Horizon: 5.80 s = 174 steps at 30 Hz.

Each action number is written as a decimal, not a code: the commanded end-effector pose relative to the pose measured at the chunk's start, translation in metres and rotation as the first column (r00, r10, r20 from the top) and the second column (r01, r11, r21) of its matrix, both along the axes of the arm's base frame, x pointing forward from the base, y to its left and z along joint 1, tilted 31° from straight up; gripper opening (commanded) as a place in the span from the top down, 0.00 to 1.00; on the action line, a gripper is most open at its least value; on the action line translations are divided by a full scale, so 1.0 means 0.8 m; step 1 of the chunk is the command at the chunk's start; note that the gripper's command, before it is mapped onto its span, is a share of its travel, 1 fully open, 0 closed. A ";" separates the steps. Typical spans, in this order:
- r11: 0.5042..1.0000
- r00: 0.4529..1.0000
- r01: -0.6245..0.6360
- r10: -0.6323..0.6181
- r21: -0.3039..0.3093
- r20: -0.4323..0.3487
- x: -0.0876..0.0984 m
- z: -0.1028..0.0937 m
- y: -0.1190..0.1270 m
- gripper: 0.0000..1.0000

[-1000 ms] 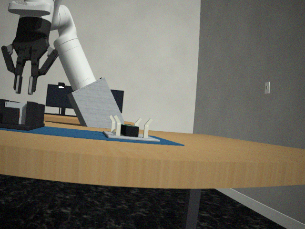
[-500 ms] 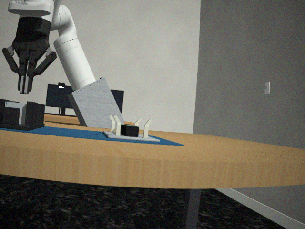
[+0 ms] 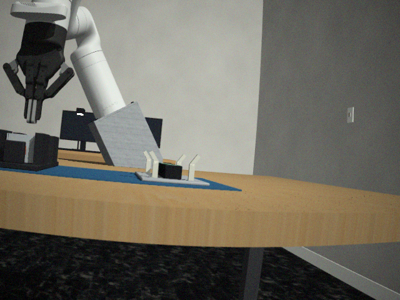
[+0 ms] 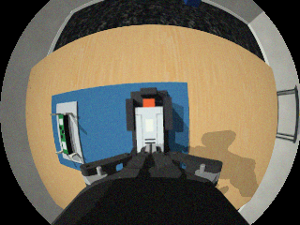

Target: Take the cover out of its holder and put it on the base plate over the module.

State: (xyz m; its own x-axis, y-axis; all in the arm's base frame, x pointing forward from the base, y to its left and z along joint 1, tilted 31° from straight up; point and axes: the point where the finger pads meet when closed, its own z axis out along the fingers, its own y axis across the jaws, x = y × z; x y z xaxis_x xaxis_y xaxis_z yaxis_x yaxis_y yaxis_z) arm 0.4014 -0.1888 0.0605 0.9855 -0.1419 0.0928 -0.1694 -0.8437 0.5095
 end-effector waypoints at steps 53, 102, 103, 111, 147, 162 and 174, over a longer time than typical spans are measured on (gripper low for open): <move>1.000 1.000 -0.004 0.004 0.000 0.005 0.003 -0.021 -0.012 0.00; 1.000 1.000 -0.009 0.009 0.000 0.011 0.008 -0.061 -0.037 0.00; 1.000 1.000 -0.009 0.009 0.000 0.011 0.008 -0.061 -0.037 0.00; 1.000 1.000 -0.009 0.009 0.000 0.011 0.008 -0.060 -0.036 0.00; 1.000 1.000 -0.009 0.009 0.000 0.011 0.008 -0.060 -0.036 0.30; 1.000 1.000 -0.009 0.009 0.000 0.011 0.008 -0.060 -0.036 1.00; 1.000 1.000 -0.009 0.009 0.001 0.011 0.008 -0.060 -0.035 1.00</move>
